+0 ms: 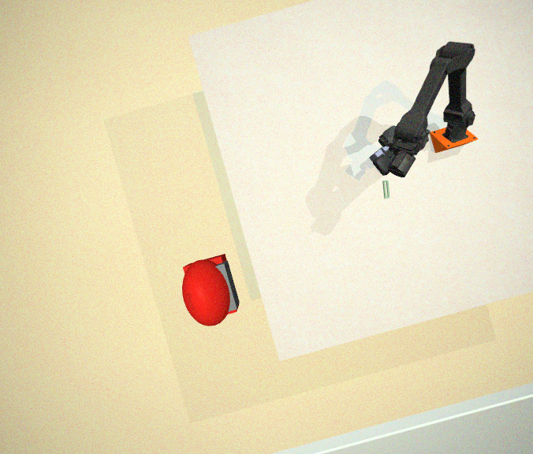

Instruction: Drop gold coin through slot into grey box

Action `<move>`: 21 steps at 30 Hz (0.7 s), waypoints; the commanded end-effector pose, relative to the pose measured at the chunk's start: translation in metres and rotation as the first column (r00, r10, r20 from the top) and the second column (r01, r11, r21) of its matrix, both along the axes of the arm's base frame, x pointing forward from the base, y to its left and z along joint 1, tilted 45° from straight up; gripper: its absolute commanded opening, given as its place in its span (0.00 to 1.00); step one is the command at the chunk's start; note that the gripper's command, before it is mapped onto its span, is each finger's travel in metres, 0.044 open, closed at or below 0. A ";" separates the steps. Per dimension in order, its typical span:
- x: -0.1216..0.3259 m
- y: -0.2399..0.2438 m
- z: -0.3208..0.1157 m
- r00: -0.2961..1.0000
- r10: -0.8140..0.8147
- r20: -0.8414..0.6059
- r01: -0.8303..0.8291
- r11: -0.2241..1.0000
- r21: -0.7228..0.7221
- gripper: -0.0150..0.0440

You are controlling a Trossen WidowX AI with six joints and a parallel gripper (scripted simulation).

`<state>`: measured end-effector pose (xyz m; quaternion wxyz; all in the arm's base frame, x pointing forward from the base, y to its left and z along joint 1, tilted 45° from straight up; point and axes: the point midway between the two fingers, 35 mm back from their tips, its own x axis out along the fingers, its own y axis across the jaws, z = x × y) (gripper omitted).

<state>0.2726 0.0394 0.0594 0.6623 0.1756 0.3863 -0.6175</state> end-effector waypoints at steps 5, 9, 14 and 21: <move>-0.002 -0.004 -0.001 1.000 0.002 -0.003 -0.002 1.000 -0.002 0.25; -0.003 -0.004 -0.001 1.000 0.006 -0.007 -0.006 1.000 -0.001 0.25; -0.003 -0.005 -0.002 1.000 0.007 -0.008 -0.007 1.000 -0.001 0.25; -0.001 -0.006 -0.004 1.000 0.003 -0.004 -0.003 1.000 -0.002 0.25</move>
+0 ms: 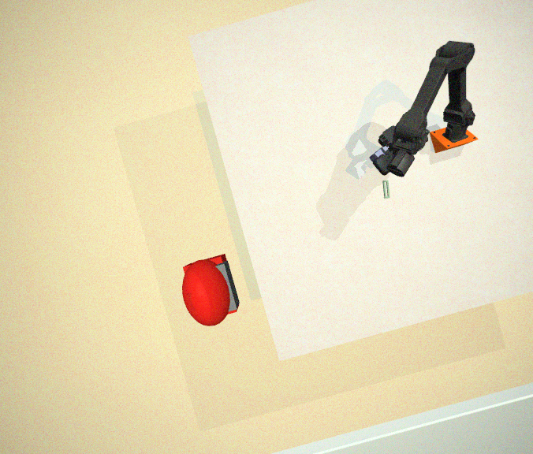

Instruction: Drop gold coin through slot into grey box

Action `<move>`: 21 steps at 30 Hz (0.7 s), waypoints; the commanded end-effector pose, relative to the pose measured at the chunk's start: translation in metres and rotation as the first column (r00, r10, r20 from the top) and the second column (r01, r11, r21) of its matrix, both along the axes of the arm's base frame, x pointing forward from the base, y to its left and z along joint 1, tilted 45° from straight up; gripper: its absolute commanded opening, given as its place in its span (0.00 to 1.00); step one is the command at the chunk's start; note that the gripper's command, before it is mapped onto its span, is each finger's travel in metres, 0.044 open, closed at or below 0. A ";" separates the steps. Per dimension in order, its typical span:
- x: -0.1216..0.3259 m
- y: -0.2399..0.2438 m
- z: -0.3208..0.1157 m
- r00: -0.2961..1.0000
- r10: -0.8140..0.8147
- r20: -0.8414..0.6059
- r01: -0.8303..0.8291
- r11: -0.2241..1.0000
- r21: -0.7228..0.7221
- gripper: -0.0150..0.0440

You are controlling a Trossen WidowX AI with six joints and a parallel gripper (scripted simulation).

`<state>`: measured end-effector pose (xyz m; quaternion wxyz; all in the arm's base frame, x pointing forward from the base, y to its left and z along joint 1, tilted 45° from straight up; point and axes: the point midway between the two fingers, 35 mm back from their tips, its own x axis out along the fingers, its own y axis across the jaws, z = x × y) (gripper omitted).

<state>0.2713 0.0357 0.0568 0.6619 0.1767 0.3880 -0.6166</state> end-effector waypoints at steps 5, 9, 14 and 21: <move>0.000 -0.003 -0.002 1.000 0.002 -0.003 -0.002 1.000 -0.006 0.25; -0.001 -0.004 -0.003 1.000 0.003 -0.004 -0.003 1.000 -0.006 0.25; -0.001 -0.005 -0.003 1.000 0.004 -0.005 -0.004 1.000 -0.006 0.25; -0.001 -0.006 -0.005 1.000 0.004 -0.005 -0.004 1.000 -0.006 0.25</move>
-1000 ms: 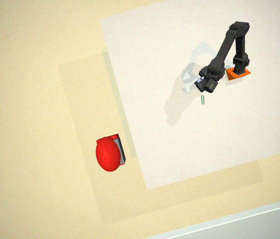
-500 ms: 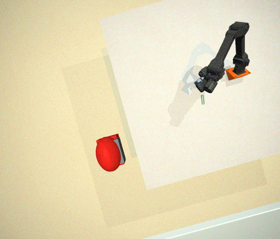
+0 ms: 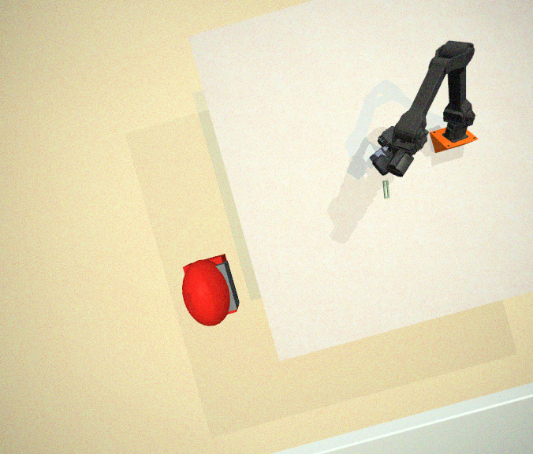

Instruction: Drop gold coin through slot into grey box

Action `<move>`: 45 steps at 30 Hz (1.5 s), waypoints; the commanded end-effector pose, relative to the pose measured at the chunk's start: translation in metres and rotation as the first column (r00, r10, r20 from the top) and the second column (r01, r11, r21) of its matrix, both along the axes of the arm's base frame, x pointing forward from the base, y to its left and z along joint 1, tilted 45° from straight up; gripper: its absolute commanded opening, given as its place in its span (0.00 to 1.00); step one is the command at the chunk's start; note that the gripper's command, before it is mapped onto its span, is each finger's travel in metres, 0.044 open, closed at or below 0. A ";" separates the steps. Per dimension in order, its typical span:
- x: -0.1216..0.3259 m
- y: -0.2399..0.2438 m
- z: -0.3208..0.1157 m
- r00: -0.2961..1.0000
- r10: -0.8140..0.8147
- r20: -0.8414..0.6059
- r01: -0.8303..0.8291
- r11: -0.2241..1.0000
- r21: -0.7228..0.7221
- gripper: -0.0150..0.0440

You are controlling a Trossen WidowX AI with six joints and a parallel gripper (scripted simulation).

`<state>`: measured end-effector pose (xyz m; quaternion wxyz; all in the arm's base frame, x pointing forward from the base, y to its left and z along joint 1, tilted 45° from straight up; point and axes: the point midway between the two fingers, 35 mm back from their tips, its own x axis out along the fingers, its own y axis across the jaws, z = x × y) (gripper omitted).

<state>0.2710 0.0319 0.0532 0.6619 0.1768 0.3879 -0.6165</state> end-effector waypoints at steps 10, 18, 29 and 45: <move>-0.001 -0.004 -0.003 1.000 0.003 -0.004 -0.003 1.000 -0.006 0.25; -0.001 -0.005 -0.004 1.000 0.004 -0.005 -0.004 1.000 -0.006 0.25; 0.000 -0.005 -0.005 1.000 0.000 0.000 0.000 1.000 0.000 0.34; 0.000 -0.001 -0.001 1.000 0.000 0.000 0.000 1.000 0.000 0.66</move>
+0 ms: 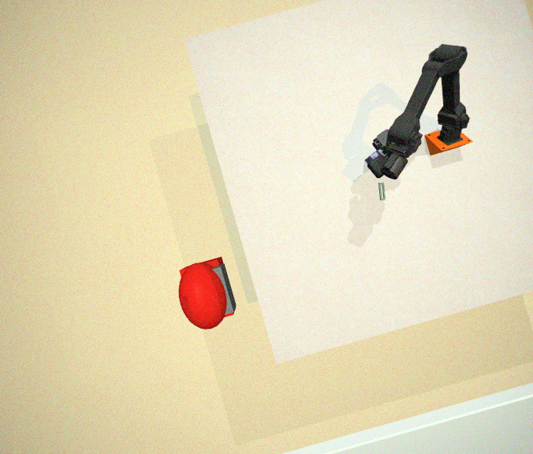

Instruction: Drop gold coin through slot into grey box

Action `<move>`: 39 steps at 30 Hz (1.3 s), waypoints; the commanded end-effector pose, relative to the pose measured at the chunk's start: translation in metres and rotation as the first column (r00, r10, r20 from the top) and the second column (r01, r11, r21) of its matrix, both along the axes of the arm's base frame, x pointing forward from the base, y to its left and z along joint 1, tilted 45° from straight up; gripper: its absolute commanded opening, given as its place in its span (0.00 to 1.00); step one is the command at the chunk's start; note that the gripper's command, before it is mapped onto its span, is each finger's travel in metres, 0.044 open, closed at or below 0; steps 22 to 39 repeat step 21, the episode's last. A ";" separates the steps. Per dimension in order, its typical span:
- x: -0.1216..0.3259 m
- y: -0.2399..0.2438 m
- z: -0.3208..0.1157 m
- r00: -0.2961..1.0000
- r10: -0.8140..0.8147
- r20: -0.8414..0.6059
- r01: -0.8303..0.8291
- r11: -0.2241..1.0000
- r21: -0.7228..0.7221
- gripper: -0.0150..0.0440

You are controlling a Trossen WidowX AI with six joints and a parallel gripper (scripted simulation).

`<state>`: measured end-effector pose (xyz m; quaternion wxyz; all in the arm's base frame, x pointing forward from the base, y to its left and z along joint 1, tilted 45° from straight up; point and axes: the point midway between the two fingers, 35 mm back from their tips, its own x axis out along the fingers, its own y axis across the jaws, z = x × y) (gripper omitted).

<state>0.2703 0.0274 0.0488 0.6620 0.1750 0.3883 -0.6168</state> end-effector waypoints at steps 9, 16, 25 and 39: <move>0.001 0.027 0.029 1.000 0.000 -0.001 0.000 1.000 -0.001 1.00; 0.000 0.041 0.046 1.000 0.002 -0.004 -0.002 1.000 -0.006 1.00; 0.000 0.041 0.046 1.000 0.002 -0.004 -0.002 1.000 -0.006 1.00; 0.000 0.041 0.046 1.000 0.002 -0.004 -0.002 1.000 -0.006 1.00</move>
